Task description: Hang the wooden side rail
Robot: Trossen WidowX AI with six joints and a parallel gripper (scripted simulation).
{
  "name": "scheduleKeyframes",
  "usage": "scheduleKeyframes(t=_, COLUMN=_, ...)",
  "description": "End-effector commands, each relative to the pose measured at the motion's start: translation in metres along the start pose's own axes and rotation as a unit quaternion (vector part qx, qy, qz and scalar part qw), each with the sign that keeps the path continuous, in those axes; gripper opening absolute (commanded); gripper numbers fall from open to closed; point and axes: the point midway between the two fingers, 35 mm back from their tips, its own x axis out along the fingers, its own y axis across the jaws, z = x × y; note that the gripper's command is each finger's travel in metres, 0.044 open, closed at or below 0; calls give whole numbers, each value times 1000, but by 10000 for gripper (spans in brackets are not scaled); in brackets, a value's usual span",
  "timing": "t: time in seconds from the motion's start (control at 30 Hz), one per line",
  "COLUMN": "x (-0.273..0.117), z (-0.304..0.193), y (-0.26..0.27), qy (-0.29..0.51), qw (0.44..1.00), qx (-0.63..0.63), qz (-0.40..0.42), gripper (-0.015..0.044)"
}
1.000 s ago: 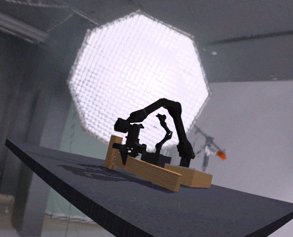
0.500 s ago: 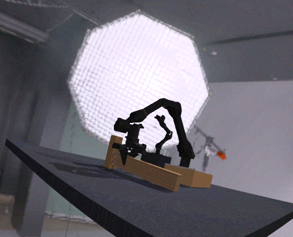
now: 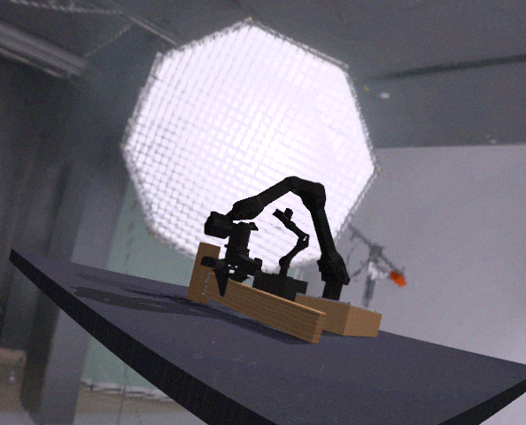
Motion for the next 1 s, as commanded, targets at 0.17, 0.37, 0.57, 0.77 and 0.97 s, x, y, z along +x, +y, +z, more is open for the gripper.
scheduleKeyframes(t=0.17, x=-4, z=-2, y=-1, qy=3, qw=1000, qx=-1, qz=-5, gripper=0)
scheduleKeyframes(t=0.37, x=-5, z=-3, y=-2, qy=3, qw=1000, qx=-1, qz=-5, gripper=0)
scheduleKeyframes(t=0.57, x=-5, z=-3, y=-2, qy=3, qw=1000, qx=-1, qz=-5, gripper=0)
scheduleKeyframes(t=0.77, x=-6, z=-4, y=-3, qy=3, qw=1000, qx=-1, qz=-5, gripper=0)
scheduleKeyframes(t=0.97, x=-6, z=-4, y=-3, qy=3, qw=1000, qx=-1, qz=-5, gripper=0)
